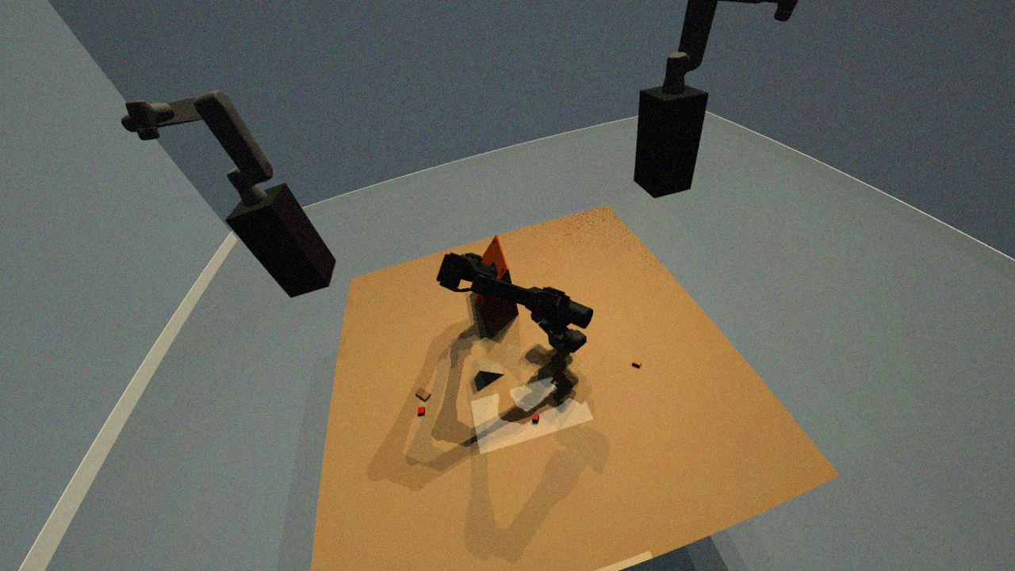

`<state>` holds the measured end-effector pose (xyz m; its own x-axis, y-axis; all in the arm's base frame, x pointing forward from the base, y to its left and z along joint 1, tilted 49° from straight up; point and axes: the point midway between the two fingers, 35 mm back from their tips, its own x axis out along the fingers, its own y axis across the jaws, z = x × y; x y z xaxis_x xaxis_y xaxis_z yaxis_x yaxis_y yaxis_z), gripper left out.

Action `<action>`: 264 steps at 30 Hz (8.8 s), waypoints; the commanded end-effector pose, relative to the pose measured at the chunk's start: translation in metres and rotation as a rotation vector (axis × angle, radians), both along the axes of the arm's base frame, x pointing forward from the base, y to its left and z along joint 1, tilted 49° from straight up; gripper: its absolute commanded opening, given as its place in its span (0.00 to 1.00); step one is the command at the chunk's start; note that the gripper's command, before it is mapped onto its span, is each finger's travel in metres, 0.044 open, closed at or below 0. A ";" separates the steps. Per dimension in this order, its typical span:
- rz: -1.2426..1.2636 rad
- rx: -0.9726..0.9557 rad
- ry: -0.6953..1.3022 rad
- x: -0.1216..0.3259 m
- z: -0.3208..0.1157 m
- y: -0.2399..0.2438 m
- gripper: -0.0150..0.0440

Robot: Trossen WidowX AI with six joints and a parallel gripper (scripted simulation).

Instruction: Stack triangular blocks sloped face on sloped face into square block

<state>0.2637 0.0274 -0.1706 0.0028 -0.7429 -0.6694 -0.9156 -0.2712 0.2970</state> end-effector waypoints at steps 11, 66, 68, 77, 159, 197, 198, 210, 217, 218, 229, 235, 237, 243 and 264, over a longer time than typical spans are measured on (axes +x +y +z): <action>0.003 -0.002 0.005 -0.001 0.000 -0.001 0.25; 0.003 -0.002 0.005 -0.001 0.000 -0.001 0.25; 0.003 -0.002 0.005 -0.001 0.000 -0.001 0.25; 0.003 -0.002 0.005 -0.001 0.000 -0.001 0.25; -0.006 0.003 -0.006 0.001 -0.018 -0.020 0.61; -0.120 0.153 0.082 0.010 0.028 0.007 1.00; -0.157 0.209 0.106 0.012 0.032 0.001 1.00; -0.265 0.788 0.228 0.039 0.086 -0.040 1.00; -0.265 0.788 0.228 0.039 0.086 -0.040 1.00; -0.265 0.788 0.228 0.039 0.086 -0.040 1.00; -0.265 0.788 0.228 0.036 0.069 -0.041 1.00; -0.265 0.788 0.228 0.034 0.059 -0.041 1.00; -0.265 0.788 0.228 0.033 0.056 -0.041 1.00; -0.265 0.788 0.229 0.030 0.046 -0.041 1.00; -0.266 0.787 0.230 0.019 0.014 -0.042 1.00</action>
